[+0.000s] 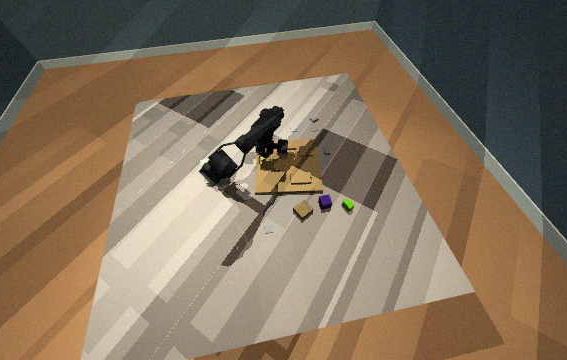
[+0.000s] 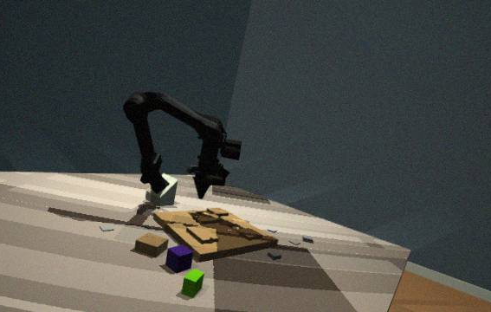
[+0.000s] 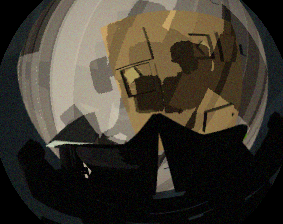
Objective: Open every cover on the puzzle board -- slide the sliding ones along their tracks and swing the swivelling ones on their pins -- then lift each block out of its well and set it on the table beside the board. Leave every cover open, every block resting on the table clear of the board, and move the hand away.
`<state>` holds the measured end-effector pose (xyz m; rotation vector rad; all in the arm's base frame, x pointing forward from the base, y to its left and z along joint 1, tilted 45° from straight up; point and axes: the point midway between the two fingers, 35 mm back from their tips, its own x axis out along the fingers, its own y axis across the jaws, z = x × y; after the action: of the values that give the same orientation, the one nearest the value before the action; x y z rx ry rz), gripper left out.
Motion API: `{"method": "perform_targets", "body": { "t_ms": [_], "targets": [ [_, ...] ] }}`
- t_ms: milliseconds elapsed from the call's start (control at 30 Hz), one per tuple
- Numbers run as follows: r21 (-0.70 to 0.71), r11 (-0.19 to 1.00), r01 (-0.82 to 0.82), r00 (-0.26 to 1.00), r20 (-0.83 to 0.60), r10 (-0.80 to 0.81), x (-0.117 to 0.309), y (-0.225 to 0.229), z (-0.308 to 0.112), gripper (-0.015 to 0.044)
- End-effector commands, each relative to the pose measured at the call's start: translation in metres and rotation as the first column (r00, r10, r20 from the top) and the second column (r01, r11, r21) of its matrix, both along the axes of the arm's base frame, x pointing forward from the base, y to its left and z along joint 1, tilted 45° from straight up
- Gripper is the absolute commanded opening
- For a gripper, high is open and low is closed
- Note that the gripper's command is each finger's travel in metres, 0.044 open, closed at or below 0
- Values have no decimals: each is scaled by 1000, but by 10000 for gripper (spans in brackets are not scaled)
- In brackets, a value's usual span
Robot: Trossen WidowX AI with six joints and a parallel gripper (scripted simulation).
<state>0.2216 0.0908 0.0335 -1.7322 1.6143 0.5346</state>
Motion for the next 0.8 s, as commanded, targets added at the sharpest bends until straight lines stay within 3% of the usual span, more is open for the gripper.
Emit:
{"method": "perform_targets", "body": {
  "t_ms": [0,767],
  "targets": [
    [-8,996,-89,993,-83,88,-15,-8,1,0],
    [-8,996,-94,992,-88,93,-15,-8,1,0]
  ]
}}
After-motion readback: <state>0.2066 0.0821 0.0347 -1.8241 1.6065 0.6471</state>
